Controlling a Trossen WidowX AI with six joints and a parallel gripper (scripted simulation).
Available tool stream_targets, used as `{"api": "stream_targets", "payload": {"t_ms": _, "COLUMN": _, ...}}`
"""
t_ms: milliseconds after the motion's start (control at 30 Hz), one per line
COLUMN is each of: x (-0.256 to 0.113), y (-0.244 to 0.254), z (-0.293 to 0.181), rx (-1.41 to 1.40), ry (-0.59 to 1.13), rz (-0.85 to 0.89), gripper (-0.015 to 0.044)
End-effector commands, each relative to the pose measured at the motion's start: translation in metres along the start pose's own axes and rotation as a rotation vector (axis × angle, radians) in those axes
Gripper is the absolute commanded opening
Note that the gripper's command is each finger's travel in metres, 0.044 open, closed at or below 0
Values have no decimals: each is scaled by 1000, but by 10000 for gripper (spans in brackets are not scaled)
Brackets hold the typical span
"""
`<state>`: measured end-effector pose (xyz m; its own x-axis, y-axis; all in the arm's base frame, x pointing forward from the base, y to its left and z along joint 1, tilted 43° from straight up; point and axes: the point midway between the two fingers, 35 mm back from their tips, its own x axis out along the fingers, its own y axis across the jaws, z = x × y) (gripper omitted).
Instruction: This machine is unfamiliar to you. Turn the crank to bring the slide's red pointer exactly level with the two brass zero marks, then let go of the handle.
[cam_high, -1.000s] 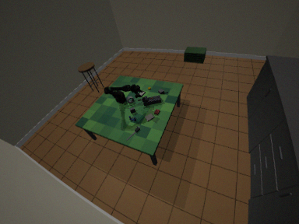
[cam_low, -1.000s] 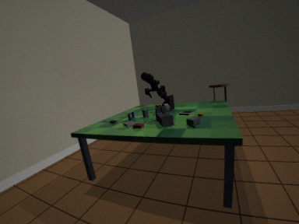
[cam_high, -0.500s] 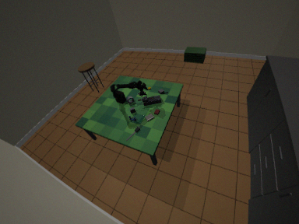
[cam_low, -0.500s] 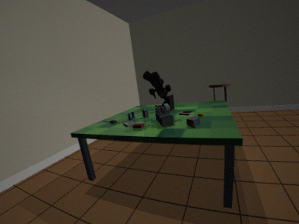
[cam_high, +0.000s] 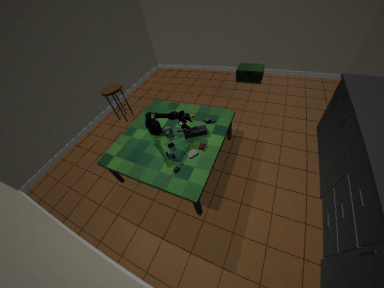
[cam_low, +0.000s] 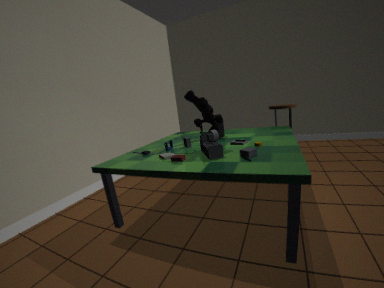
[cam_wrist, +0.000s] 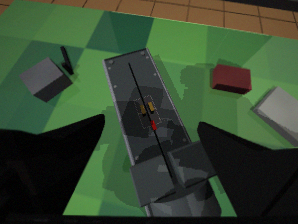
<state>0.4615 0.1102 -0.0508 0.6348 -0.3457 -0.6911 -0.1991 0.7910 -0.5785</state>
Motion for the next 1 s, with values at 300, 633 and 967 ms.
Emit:
{"api": "stream_targets", "payload": {"t_ms": 300, "x": 2, "y": 3, "z": -2, "rx": -6, "ry": -4, "rz": 7, "gripper": 440}}
{"api": "stream_targets", "payload": {"t_ms": 633, "x": -20, "y": 6, "z": 21, "rx": -2, "ry": -5, "rz": 5, "gripper": 440}}
{"api": "stream_targets", "payload": {"t_ms": 967, "x": -51, "y": -12, "z": 26, "rx": -66, "ry": 2, "rz": 39, "gripper": 440}}
